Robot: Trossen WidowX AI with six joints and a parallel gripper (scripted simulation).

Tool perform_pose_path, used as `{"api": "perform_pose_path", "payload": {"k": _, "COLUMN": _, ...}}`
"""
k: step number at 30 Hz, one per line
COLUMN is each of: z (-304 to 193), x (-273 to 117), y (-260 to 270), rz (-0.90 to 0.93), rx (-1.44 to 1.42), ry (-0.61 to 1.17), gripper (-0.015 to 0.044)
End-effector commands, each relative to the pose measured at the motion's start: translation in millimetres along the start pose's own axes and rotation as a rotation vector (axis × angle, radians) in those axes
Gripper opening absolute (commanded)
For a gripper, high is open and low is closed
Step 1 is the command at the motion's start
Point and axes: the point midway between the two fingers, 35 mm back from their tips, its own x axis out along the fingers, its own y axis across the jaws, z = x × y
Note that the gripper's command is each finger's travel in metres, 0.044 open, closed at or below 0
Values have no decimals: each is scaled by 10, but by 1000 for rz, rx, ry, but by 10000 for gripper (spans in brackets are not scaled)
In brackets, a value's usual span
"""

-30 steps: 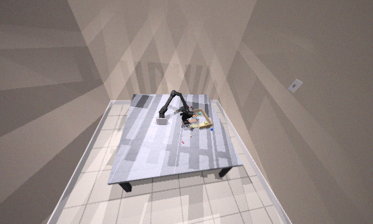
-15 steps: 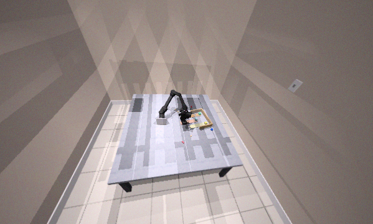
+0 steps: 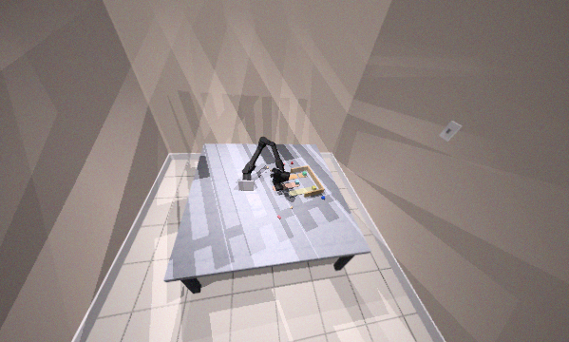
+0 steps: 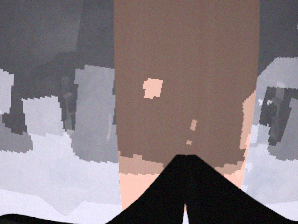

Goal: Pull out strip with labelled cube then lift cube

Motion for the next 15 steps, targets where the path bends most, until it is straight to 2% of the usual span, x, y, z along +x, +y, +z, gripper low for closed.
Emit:
{"api": "perform_pose_path", "payload": {"k": 1, "z": -155, "x": 42, "y": 12, "rz": 4, "rx": 9, "ry": 25, "gripper": 0}}
{"api": "perform_pose_path", "payload": {"k": 15, "z": -372, "x": 37, "y": 4, "rz": 4, "rx": 9, "ry": 26, "gripper": 0}}
